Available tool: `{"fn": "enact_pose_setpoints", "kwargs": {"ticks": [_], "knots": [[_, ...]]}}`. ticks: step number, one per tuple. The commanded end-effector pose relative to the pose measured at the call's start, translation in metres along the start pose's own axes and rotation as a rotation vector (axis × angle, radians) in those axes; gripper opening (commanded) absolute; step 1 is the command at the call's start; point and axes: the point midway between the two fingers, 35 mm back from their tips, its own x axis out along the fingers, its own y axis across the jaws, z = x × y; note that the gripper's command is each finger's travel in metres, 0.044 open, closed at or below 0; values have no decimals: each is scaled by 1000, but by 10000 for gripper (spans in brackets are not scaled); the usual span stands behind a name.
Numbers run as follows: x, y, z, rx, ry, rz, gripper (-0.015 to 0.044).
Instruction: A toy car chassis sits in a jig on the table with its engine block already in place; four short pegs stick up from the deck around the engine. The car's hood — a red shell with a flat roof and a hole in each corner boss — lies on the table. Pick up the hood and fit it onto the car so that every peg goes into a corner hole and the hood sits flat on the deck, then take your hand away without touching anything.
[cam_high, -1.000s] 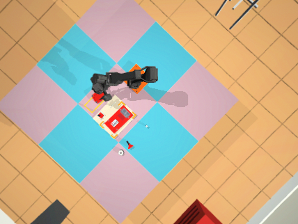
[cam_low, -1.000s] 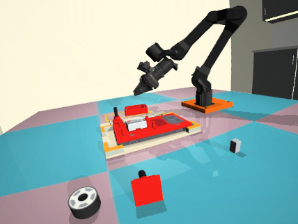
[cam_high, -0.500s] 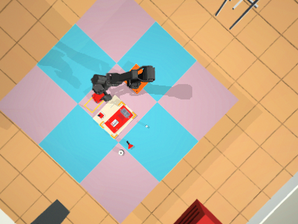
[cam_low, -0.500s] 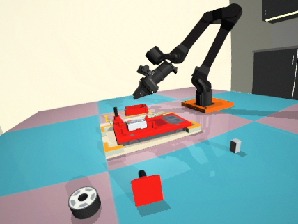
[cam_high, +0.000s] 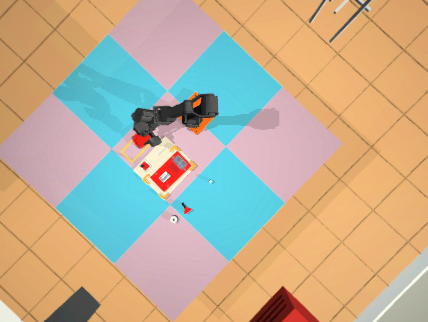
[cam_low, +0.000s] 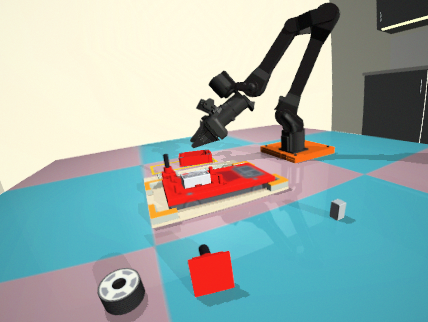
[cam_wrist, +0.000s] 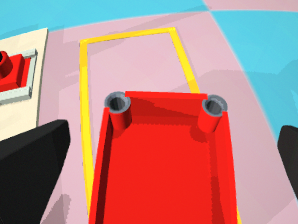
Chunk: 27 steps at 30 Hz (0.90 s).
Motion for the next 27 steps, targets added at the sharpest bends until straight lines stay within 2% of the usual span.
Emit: {"fn": "enact_pose_setpoints", "kwargs": {"ticks": [1,27], "knots": [[2,0,-5,7,3,-2,440],[13,4,-20,5,-2,-3,440]]}}
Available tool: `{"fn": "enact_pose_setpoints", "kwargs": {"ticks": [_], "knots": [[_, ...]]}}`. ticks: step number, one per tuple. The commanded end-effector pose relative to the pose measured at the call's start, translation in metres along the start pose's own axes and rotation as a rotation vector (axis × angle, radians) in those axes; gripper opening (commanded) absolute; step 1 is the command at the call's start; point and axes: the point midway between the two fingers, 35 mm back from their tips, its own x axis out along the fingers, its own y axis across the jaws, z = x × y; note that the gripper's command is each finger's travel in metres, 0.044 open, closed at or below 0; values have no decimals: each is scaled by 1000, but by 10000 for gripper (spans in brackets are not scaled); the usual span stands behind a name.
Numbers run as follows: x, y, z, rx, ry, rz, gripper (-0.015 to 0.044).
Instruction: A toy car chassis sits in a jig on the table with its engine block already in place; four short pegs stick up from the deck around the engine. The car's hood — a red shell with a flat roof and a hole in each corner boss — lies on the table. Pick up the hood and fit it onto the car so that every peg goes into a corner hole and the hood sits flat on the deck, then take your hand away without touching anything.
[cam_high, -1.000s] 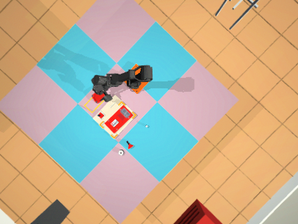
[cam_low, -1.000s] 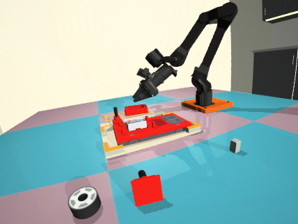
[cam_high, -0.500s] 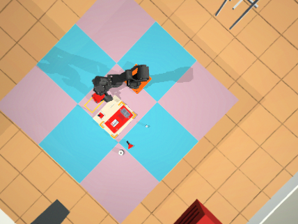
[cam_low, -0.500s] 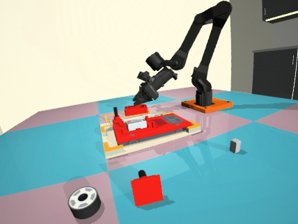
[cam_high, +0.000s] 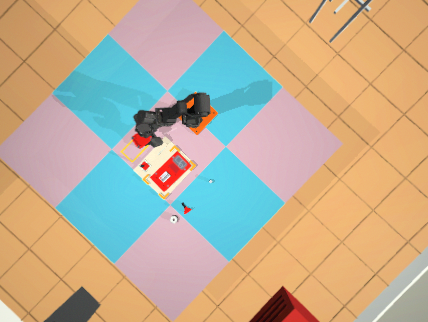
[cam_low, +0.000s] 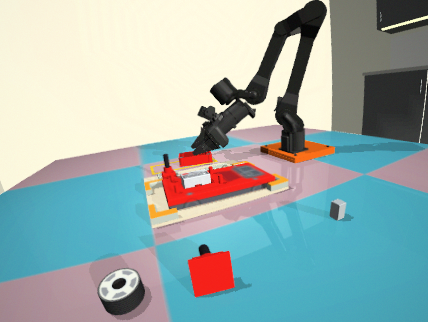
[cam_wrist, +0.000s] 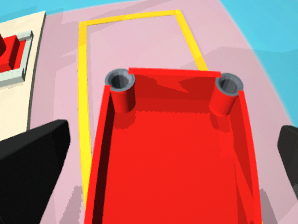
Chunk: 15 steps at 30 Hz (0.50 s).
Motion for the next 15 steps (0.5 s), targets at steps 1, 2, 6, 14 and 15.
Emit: {"fn": "enact_pose_setpoints", "kwargs": {"ticks": [1,2,6,14,15], "knots": [[1,0,-3,7,3,-3,440],[2,0,-3,7,3,-3,440],[3,0,-5,7,3,-3,440],[5,0,-8,7,3,-2,440],[5,0,-8,7,3,-2,440]]}}
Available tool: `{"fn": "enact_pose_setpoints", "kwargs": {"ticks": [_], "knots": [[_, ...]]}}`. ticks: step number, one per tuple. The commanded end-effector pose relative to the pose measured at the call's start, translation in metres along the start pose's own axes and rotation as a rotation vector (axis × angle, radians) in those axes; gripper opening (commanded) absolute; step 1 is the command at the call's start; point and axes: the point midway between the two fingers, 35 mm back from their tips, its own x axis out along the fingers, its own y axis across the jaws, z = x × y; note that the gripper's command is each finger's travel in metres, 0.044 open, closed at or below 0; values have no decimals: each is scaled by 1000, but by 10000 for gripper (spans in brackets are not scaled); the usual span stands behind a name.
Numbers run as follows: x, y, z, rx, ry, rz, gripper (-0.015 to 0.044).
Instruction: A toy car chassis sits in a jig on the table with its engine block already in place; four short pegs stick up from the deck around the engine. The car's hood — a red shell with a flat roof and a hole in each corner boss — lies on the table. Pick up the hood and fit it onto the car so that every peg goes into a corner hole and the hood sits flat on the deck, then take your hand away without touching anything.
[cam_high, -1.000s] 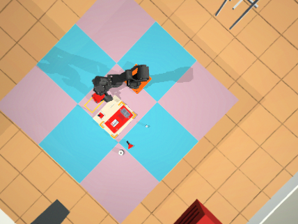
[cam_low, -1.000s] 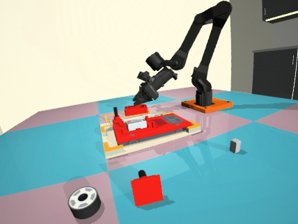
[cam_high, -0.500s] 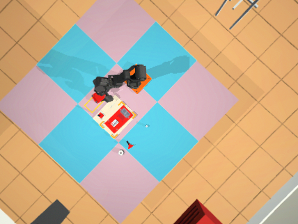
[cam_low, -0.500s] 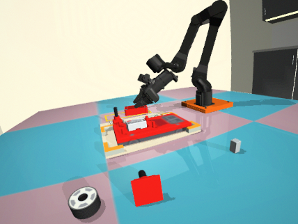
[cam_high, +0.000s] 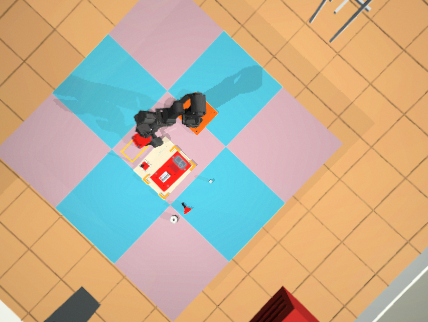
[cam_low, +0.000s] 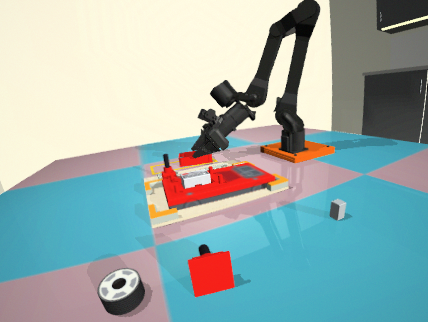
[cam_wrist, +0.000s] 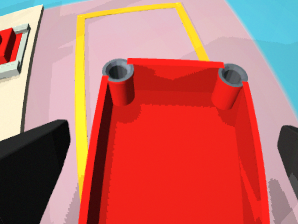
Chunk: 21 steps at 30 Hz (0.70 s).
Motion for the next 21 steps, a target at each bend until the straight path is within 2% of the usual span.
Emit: {"fn": "enact_pose_setpoints", "kwargs": {"ticks": [1,19,21], "knots": [[1,0,-2,6,2,-3,440],[6,0,-10,7,2,-3,440],[5,0,-8,0,0,0,387]]}}
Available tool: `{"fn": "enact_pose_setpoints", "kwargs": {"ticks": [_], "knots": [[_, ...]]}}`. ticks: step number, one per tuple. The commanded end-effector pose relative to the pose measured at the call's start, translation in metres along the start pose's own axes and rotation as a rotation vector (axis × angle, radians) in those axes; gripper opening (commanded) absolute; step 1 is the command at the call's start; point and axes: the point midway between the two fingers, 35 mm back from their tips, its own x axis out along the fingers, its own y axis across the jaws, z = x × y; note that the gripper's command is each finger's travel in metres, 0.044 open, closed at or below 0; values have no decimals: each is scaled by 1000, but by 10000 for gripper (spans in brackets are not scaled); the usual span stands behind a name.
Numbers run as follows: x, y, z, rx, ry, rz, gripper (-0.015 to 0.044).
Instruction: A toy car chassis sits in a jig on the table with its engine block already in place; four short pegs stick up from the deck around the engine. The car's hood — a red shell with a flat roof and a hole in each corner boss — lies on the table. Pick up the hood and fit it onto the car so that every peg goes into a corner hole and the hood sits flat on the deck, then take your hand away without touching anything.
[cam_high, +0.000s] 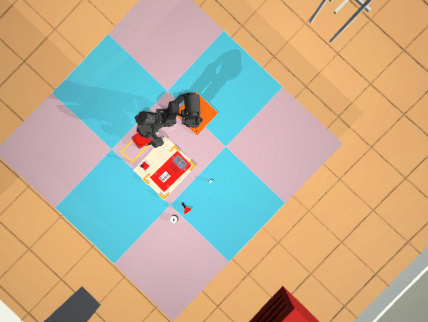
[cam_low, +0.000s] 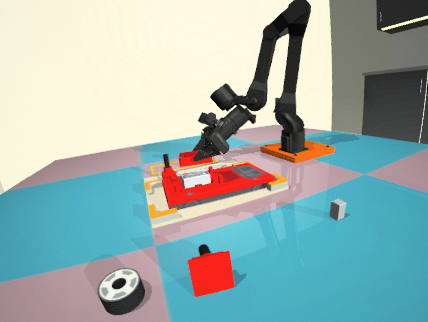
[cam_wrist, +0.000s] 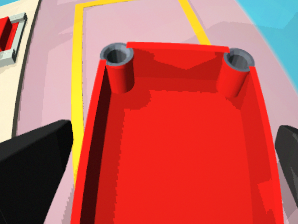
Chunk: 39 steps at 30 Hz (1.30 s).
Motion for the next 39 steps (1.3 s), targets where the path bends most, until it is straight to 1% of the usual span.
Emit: {"fn": "enact_pose_setpoints", "kwargs": {"ticks": [1,2,11,21,22,39], "knots": [[0,0,1,-1,-1,0,361],[0,0,1,-1,-1,0,335],[0,0,1,-1,-1,0,275],[-7,-3,19,-1,-2,-1,12],[-8,-3,21,-1,-2,-1,0],[-41,-1,61,-1,-2,-1,0]]}}
